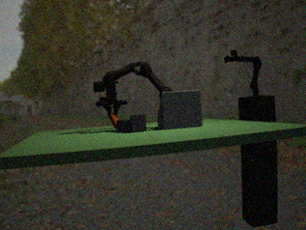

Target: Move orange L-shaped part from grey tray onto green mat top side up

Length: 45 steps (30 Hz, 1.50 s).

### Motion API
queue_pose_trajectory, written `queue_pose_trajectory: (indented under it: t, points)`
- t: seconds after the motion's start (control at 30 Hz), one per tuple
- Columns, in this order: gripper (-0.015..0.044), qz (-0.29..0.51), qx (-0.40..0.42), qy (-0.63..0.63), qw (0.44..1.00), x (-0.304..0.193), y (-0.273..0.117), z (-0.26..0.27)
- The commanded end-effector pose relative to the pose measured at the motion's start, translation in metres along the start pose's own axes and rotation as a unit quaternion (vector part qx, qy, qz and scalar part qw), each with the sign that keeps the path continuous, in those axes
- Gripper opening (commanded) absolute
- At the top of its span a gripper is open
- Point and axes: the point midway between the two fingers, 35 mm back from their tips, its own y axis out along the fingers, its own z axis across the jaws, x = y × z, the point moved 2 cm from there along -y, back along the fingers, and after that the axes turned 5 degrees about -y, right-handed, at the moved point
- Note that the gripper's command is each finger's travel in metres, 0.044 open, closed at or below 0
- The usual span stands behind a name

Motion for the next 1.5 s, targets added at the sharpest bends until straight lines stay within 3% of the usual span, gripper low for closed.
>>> queue_pose_trajectory:
  t: [0.0,0.63,0.97,1.13,1.27,1.47]
  points:
    - [0.0,0.0,-0.003,-0.003,1.0,-0.001,0.003,-0.001]
    - [0.0,0.001,-0.002,-0.001,1.0,-0.001,0.002,-0.001]
    - [0.0263,0.001,-0.002,-0.001,1.0,-0.001,0.0,0.0]
    - [0.0394,0.002,-0.001,-0.003,1.0,0.0,-0.042,0.003]
    - [0.04,0.002,-0.002,-0.004,1.0,-0.001,-0.082,0.0]
    - [0.04,-0.003,0.005,-0.008,1.0,-0.003,-0.08,0.003]
